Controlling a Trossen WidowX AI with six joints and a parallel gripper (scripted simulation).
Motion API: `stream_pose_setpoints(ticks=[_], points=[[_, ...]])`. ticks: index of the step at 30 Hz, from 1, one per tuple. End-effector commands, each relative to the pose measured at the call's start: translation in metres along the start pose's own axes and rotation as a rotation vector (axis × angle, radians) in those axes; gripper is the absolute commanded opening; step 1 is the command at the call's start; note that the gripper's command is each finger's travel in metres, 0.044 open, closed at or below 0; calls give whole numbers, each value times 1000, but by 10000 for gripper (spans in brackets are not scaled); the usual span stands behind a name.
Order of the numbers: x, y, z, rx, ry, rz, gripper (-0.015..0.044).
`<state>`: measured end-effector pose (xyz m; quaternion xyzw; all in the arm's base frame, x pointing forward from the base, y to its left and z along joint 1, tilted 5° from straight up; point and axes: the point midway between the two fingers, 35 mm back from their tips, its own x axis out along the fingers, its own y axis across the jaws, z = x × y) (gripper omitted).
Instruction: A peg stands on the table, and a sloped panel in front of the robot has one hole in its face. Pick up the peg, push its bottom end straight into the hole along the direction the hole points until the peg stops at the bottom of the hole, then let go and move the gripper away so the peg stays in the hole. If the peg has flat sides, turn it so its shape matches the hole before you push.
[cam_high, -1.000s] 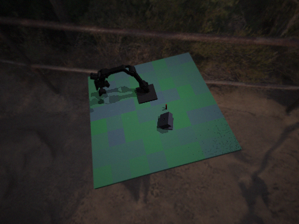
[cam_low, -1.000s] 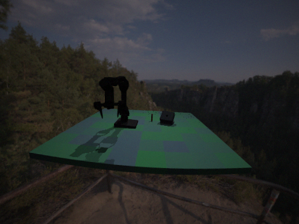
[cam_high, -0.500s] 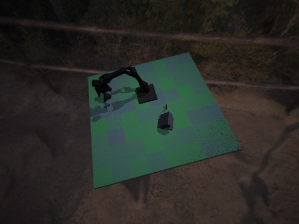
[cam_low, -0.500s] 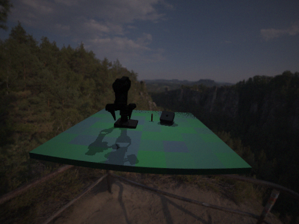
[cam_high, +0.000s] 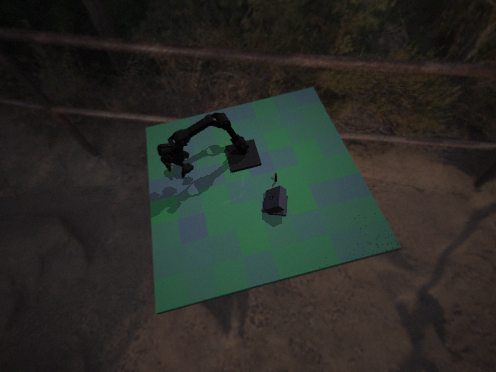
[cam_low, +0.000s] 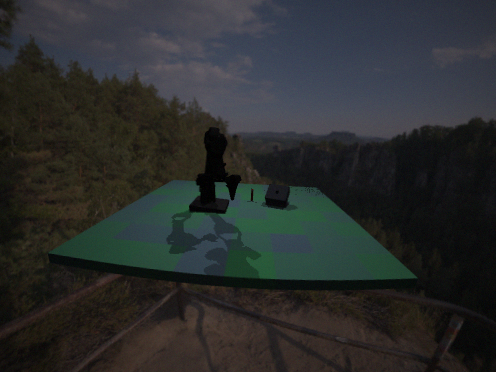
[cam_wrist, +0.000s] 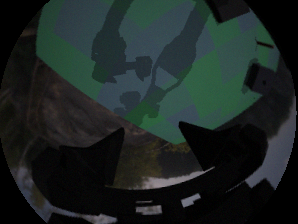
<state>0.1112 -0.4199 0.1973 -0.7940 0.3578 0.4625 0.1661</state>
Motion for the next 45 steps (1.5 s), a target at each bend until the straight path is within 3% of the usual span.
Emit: stream_pose_setpoints(ticks=[1, 45], points=[[1, -17, -4, -74, -5, -11, 440], [7, -232, -12, -980, -6, -260, 440]])
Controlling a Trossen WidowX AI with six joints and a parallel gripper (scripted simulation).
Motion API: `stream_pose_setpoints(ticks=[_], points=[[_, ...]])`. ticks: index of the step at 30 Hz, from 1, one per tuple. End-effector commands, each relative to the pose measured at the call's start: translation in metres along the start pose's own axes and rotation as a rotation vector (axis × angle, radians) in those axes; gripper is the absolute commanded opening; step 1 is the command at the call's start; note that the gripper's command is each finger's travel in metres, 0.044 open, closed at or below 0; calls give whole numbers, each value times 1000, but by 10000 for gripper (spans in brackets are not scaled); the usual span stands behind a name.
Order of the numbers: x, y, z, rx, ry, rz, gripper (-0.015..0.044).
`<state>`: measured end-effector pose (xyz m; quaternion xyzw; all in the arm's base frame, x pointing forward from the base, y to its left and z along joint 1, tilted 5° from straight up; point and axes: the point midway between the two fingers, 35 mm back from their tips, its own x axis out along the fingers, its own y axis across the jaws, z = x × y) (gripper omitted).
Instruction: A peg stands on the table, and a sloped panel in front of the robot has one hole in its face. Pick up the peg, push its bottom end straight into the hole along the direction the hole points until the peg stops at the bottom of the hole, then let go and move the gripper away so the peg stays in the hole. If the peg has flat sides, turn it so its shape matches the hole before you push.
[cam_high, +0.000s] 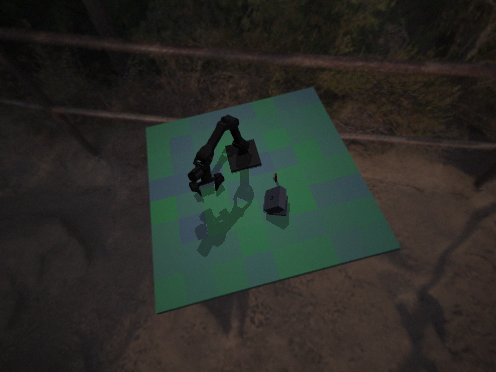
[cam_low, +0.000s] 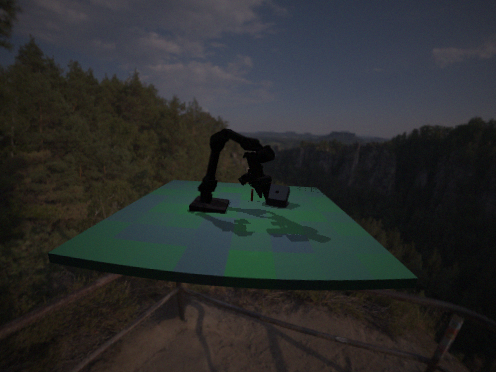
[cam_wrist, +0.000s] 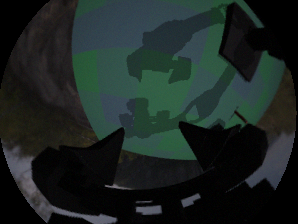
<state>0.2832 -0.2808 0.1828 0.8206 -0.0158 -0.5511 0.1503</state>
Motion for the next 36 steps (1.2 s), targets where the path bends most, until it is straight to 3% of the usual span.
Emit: stream_pose_setpoints(ticks=[1, 36], points=[[1, -13, -10, -73, -2, -17, 440], [8, -150, -90, -804, 35, -188, 440]])
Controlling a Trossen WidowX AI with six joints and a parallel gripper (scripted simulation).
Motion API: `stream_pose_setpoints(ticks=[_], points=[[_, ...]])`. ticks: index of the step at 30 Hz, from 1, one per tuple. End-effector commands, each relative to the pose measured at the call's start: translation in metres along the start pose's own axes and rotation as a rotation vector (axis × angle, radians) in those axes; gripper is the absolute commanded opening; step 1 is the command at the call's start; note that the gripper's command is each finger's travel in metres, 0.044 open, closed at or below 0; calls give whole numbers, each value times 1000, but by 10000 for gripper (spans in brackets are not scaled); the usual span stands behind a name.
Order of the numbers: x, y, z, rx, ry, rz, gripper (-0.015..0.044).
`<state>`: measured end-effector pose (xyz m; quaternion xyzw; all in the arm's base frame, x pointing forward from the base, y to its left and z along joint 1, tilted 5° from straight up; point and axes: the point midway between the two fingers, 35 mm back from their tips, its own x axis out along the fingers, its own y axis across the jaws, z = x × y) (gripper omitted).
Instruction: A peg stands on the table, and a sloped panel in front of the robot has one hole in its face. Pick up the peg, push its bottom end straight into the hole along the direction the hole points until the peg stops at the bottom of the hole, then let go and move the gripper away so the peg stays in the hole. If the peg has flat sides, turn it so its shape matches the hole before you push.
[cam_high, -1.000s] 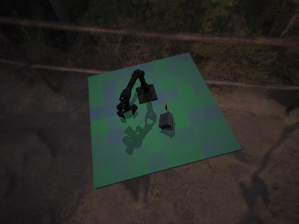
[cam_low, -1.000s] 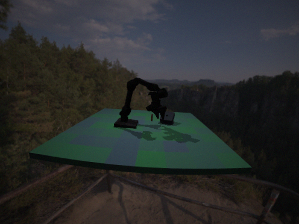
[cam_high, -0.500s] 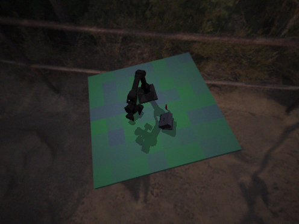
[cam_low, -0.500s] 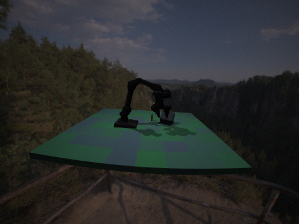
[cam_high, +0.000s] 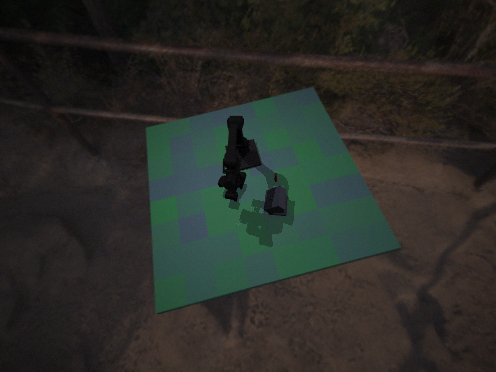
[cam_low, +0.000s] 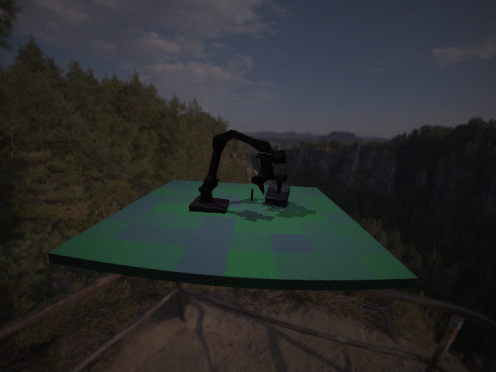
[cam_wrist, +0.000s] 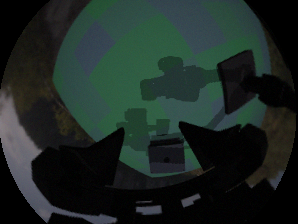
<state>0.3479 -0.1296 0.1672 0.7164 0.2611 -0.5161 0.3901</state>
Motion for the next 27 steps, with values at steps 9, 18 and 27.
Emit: stream_pose_setpoints(ticks=[9, 18, 27], points=[[3, -26, -42, -251, 9, -46, 440], [6, -49, -72, -448, 19, -84, 440], [7, -76, -99, -646, 30, -118, 440]])
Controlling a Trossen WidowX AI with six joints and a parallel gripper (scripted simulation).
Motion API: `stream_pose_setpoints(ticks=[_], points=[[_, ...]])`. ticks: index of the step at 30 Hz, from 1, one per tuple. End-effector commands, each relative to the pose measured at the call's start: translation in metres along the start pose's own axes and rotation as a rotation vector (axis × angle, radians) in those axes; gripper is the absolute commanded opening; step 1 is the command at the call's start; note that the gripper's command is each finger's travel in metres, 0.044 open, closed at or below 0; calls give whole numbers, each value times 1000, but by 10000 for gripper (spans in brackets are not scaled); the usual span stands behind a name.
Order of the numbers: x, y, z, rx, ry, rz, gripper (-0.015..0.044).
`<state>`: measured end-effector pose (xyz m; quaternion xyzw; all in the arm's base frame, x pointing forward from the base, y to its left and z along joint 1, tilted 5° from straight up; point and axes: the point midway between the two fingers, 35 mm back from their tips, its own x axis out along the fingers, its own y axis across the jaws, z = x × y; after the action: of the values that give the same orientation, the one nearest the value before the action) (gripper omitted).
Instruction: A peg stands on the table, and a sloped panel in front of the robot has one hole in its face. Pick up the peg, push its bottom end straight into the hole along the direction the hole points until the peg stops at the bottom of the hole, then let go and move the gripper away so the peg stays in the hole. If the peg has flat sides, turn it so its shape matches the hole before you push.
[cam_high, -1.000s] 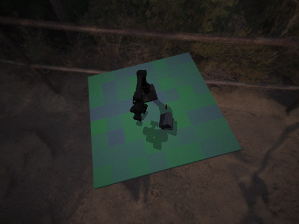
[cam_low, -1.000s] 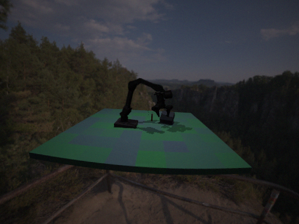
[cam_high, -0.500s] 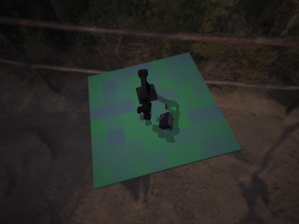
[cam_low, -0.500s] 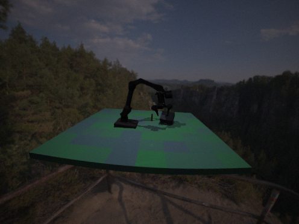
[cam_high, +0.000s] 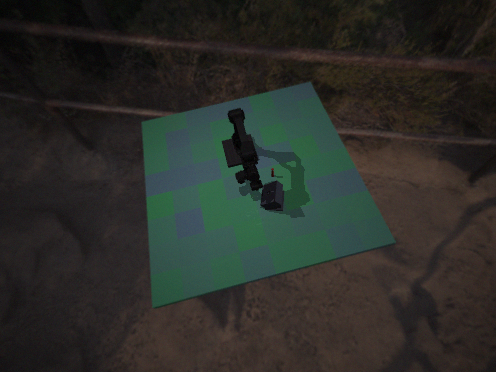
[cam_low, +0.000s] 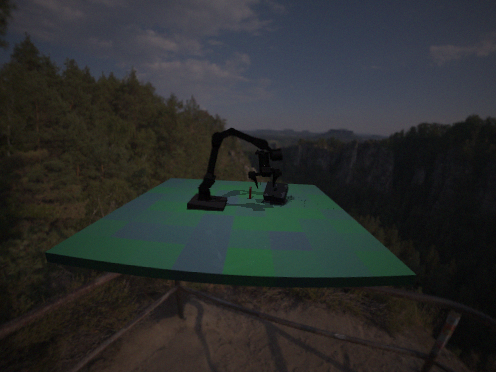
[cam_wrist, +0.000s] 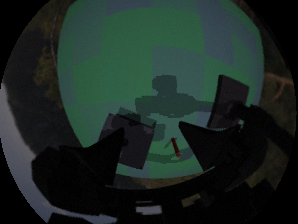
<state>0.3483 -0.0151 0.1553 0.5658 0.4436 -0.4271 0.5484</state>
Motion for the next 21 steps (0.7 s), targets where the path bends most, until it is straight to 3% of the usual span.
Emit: stream_pose_setpoints(ticks=[1, 21], points=[[1, -5, -13, -80, -1, -15, 440], [5, -34, -86, -527, 23, -78, 440]])
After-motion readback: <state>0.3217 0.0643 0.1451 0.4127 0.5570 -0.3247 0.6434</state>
